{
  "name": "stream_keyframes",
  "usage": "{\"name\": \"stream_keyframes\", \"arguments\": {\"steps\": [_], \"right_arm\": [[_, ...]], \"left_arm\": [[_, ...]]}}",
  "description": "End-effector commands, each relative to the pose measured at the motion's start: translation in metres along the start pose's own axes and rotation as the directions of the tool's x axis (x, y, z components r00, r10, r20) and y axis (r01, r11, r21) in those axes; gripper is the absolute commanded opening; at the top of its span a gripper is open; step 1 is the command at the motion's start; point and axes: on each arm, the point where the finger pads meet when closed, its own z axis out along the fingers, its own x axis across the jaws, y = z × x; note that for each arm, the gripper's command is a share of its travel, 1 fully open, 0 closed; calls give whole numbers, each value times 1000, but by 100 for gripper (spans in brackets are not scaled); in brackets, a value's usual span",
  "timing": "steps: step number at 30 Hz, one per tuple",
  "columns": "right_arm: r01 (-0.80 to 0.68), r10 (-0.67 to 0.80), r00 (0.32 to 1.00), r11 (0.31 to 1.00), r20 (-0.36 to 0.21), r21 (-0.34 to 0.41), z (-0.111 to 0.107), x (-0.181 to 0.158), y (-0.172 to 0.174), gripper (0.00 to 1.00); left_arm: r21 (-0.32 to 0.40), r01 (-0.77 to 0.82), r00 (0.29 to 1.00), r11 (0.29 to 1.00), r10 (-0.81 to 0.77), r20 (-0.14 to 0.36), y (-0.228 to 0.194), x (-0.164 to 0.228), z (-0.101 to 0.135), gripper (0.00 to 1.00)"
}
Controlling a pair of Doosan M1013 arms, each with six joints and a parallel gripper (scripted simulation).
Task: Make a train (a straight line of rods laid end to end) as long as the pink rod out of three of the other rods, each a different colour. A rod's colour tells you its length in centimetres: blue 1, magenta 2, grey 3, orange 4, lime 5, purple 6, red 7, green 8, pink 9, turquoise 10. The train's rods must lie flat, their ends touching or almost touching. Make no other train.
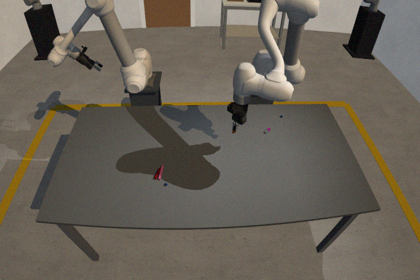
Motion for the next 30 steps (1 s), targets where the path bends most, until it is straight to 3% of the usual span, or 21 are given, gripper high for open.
{"name": "stream_keyframes", "arguments": {"steps": [1, 3, 4, 17, 30], "right_arm": [[0, 0, 1000, 1000, 0, -1, 0, 0, 0, 100], [0, 0, 1000, 1000, 0, -1, 0, 0, 0, 100], [0, 0, 1000, 1000, 0, -1, 0, 0, 0, 100], [0, 0, 1000, 1000, 0, -1, 0, 0, 0, 100], [0, 0, 1000, 1000, 0, -1, 0, 0, 0, 100]], "left_arm": [[3, -12, 1000, 1000, 12, 0, 35, -23, 1, 24], [3, -12, 1000, 1000, 12, 0, 35, -23, 1, 24], [3, -20, 1000, 1000, 20, 0, 64, -38, 3, 24], [3, -54, 999, 999, 54, 0, 185, -80, 16, 24], [3, -56, 998, 998, 56, 0, 191, -81, 17, 24]]}}
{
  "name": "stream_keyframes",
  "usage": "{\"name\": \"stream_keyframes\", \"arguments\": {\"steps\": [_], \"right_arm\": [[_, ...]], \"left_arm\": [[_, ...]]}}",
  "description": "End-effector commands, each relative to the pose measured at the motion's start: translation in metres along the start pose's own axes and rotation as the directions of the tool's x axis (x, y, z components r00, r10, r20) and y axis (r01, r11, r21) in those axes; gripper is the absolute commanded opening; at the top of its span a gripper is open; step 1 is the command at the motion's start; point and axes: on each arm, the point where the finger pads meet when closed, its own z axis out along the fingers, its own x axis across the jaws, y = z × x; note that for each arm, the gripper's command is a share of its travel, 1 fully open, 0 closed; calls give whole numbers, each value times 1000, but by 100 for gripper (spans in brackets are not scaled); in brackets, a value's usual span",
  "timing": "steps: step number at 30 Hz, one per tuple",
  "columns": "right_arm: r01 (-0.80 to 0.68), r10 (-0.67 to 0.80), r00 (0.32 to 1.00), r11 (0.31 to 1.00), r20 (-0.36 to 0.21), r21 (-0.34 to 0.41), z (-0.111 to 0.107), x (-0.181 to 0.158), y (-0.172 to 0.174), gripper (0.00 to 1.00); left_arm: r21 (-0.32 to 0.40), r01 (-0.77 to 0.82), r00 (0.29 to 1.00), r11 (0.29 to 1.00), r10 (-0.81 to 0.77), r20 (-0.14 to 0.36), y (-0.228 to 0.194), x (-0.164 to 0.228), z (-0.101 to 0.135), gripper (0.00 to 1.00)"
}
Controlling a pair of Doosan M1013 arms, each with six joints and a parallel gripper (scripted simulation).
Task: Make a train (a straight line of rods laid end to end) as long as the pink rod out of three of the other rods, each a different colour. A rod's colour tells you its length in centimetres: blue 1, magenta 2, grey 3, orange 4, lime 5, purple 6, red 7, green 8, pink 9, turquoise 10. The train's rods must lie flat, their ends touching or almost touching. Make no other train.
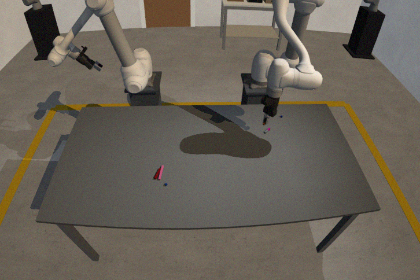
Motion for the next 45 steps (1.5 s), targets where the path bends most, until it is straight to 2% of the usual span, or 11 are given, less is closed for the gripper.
{"name": "stream_keyframes", "arguments": {"steps": [1, 12, 22, 24, 34, 45], "right_arm": [[0, 0, 1000, 1000, 0, -1, 0, 0, 0, 100], [0, 0, 1000, 1000, 0, -1, 0, 0, 0, 100], [0, 0, 1000, 1000, 0, -1, 0, 0, 0, 100], [0, 0, 1000, 1000, 0, -1, 0, 0, 0, 100], [0, 0, 1000, 1000, 0, -1, 0, 0, 0, 100], [0, 0, 1000, 1000, 0, -1, 0, 0, 0, 100]], "left_arm": [[1, 0, 1000, 1000, 0, 1, 0, 0, -1, 24], [1, 0, 1000, 1000, 0, 1, 0, 0, 7, 24], [1, 0, 1000, 1000, 0, 1, 0, 0, 46, 24], [1, 0, 1000, 1000, 0, 1, 0, 0, 46, 24], [1, 0, 1000, 1000, 0, 1, 0, 0, 81, 24], [1, 0, 1000, 1000, 0, 1, 0, 0, 87, 24]]}}
